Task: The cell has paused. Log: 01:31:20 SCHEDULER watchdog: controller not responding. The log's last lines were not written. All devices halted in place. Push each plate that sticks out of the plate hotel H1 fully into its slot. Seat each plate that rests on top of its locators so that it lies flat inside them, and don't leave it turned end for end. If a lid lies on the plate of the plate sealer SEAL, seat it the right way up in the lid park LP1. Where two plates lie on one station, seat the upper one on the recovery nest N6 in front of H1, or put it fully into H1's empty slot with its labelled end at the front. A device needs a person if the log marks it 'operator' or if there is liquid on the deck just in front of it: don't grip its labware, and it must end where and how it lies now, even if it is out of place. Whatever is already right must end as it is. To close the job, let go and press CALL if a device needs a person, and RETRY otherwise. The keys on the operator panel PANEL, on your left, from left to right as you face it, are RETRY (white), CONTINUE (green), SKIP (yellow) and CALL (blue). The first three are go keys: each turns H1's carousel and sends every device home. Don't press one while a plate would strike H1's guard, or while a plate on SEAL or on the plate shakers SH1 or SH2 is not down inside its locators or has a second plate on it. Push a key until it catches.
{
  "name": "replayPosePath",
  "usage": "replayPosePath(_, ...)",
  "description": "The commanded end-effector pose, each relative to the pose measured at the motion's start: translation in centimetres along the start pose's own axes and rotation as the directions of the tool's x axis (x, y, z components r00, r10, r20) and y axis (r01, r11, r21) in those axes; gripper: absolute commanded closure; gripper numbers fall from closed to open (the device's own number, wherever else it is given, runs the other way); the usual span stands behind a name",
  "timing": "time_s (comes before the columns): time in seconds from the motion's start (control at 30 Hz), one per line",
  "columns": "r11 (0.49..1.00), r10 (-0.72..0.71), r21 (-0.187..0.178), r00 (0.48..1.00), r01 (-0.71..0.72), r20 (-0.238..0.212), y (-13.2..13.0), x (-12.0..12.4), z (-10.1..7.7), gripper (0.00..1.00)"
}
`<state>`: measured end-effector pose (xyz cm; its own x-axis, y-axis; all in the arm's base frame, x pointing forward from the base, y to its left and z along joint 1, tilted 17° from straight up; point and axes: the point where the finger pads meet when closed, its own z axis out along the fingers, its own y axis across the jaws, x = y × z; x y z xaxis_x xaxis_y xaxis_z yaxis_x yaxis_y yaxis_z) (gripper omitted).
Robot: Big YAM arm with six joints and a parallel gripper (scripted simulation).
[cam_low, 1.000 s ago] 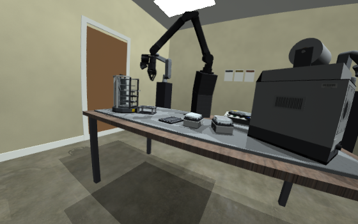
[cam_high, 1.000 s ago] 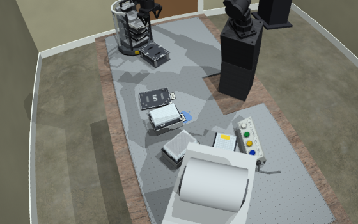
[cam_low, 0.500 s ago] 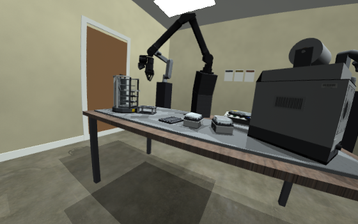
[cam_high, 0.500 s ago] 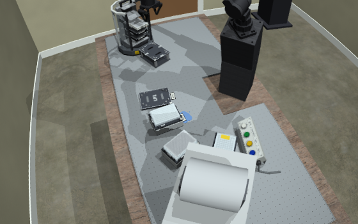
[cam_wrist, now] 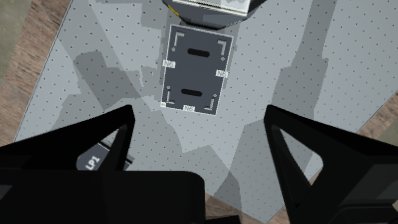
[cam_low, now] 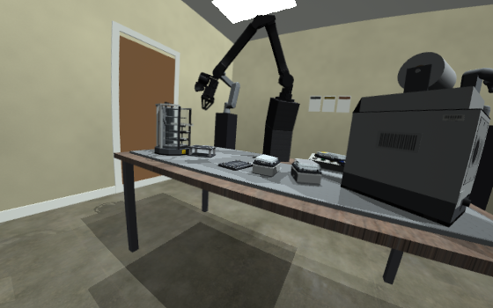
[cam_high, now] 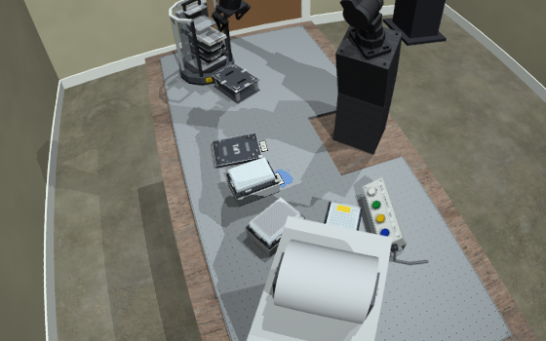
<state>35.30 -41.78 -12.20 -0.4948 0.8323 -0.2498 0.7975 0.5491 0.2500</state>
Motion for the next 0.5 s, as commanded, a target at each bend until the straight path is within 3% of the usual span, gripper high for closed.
replayPosePath(0.0, 1.0, 0.031, 0.002, 0.997, -0.031, 0.077, 1.0, 0.3, 0.5, 0.0)
replayPosePath(0.1, 0.999, 0.04, 0.005, 0.986, -0.041, 0.162, 1.2, -0.3, -0.3, 0.0)
replayPosePath(0.2, 0.999, 0.047, 0.009, 0.985, -0.05, 0.169, 1.0, 0.3, 0.4, 0.0)
replayPosePath(0.3, 0.998, 0.057, 0.011, 0.968, -0.062, 0.245, 1.1, 0.0, 0.0, 0.0)
replayPosePath(0.4, 0.996, 0.074, 0.02, 0.957, -0.083, 0.281, 0.6, 1.2, 1.4, 0.0)
replayPosePath(0.47, 0.995, 0.08, 0.022, 0.942, -0.092, 0.325, 0.6, 1.2, 1.4, 0.0)
